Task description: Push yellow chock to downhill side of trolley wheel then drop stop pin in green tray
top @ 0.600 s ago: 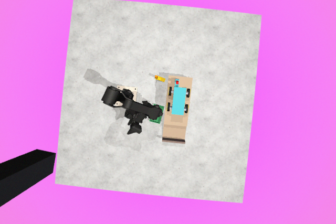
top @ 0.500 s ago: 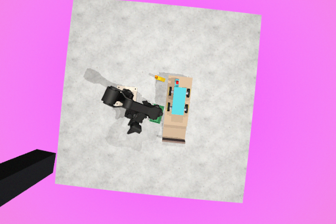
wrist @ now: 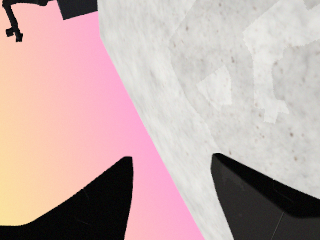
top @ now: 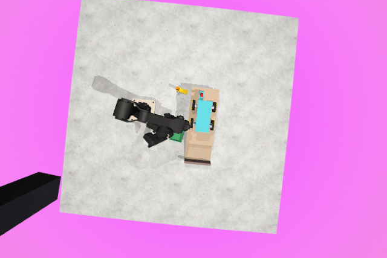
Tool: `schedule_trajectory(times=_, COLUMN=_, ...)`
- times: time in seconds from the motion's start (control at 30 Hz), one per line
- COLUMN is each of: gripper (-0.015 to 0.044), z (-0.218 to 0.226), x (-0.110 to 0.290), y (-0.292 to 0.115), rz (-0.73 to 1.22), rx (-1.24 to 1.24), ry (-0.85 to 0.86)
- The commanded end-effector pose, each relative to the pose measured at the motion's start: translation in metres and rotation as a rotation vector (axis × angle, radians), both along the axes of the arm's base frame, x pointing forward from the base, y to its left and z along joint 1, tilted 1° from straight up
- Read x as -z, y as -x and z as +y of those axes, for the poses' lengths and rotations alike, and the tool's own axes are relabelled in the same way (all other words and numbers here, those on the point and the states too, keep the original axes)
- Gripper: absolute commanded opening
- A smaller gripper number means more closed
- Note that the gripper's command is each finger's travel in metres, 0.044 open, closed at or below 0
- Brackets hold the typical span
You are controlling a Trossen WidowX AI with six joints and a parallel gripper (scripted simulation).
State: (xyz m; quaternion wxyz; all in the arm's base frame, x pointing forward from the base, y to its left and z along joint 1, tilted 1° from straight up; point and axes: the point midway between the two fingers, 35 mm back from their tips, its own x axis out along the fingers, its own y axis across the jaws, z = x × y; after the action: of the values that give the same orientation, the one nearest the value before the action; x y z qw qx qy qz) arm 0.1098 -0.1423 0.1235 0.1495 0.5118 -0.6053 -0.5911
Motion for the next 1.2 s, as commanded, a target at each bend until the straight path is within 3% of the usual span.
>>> schedule_trajectory(times=0.0, gripper=0.0190, z=0.008, x=0.001, y=-0.008, rz=-0.203, rx=0.081, ry=0.051)
schedule_trajectory(times=0.67, gripper=0.0190, z=0.057, x=0.008, y=-0.046, rz=-1.096, rx=0.574, ry=0.216)
schedule_trajectory(times=1.17, gripper=0.0190, z=0.104, x=0.008, y=-0.067, rz=-1.600, rx=1.106, ry=0.299)
